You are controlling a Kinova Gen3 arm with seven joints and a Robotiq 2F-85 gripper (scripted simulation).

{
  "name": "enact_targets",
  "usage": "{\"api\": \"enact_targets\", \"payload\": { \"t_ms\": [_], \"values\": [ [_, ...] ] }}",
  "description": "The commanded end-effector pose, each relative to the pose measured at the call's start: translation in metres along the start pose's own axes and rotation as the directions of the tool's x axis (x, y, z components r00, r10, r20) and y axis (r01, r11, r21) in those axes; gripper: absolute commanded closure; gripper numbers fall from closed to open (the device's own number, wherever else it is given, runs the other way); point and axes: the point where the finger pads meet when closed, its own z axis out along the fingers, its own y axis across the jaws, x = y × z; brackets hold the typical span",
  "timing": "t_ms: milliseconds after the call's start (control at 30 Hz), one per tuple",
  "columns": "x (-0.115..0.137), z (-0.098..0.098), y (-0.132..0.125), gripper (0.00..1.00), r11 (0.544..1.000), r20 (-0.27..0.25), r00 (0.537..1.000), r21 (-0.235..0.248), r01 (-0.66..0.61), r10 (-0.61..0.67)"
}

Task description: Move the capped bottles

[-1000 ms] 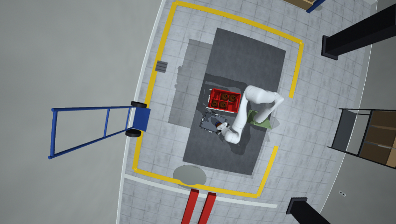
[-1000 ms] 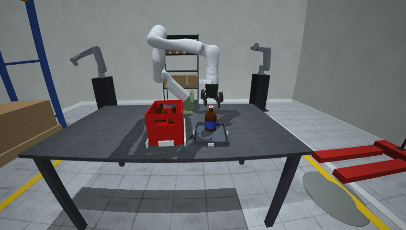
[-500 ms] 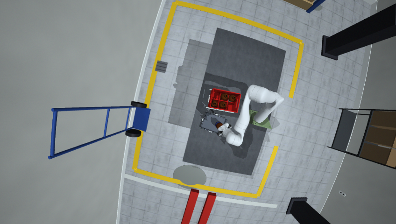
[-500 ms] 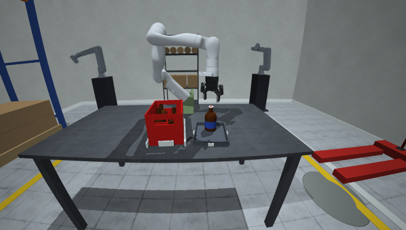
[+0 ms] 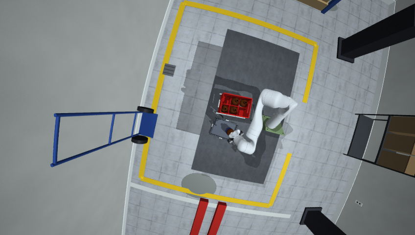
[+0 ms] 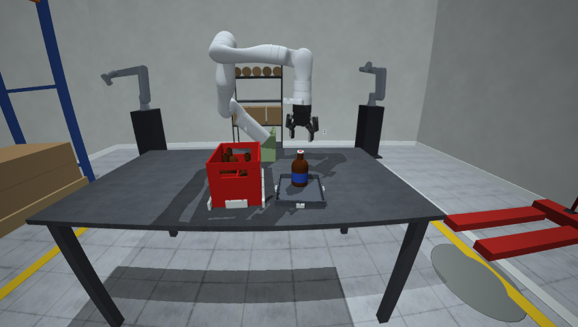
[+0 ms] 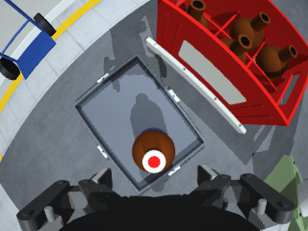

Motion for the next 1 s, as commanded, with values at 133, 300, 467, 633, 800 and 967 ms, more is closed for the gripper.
{"api": "enact_targets", "payload": {
  "t_ms": [133,300,467,633,800,967],
  "values": [
    [0.0,-0.008,-0.001,0.0,1.0,0.0,1.0,0.005,-0.001,0.001],
    [0.0,-0.024,-0.001,0.0,1.0,0.0,1.0,0.005,-0.001,0.001],
    [0.0,-0.041,-0.001,0.0,1.0,0.0,1.0,0.005,-0.001,0.001],
    [0.0,-0.054,-0.001,0.0,1.0,0.0,1.0,0.005,-0.001,0.001],
    [0.0,-0.06,0.0,0.0,1.0,0.001,1.0,0.0,0.0,0.0],
    [0.0,-0.071,-0.001,0.0,1.0,0.0,1.0,0.002,0.0,0.0]
  ]
}}
